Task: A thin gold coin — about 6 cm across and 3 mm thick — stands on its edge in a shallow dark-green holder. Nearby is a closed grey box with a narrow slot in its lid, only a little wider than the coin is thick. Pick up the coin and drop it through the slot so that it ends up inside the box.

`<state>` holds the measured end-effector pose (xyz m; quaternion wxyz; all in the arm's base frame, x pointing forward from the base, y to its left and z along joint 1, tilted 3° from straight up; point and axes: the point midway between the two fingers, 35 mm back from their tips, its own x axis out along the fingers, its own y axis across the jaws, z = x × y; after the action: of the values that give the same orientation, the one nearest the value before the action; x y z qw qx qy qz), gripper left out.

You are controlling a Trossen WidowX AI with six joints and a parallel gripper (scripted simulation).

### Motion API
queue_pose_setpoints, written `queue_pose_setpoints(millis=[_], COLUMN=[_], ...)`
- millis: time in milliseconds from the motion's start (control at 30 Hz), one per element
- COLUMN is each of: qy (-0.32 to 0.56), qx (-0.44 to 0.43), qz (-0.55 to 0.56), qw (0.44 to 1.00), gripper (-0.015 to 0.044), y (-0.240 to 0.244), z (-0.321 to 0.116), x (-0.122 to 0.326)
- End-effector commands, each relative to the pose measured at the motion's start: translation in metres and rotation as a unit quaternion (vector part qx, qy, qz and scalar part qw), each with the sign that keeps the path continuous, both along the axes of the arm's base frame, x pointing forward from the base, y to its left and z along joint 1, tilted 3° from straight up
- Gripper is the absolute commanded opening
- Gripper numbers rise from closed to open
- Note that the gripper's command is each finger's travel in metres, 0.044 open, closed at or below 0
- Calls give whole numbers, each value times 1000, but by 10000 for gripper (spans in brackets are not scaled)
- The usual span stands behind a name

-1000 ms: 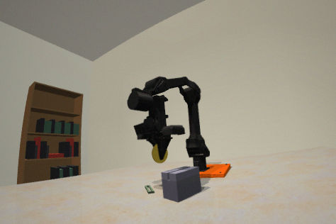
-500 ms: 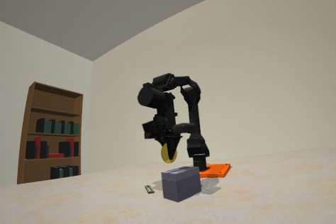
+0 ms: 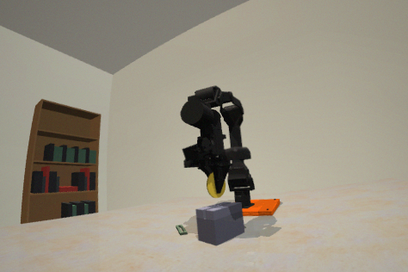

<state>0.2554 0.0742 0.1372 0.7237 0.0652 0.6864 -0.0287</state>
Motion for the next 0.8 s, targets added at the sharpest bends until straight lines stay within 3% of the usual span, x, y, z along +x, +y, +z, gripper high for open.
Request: queue_pose_setpoints(millis=[0, 767], qy=[0, 0], qx=[0, 0], qz=[0, -2], qw=[1000, 1000], gripper=[0, 0], y=[-1, 1], z=[0, 0], x=[0, 0])
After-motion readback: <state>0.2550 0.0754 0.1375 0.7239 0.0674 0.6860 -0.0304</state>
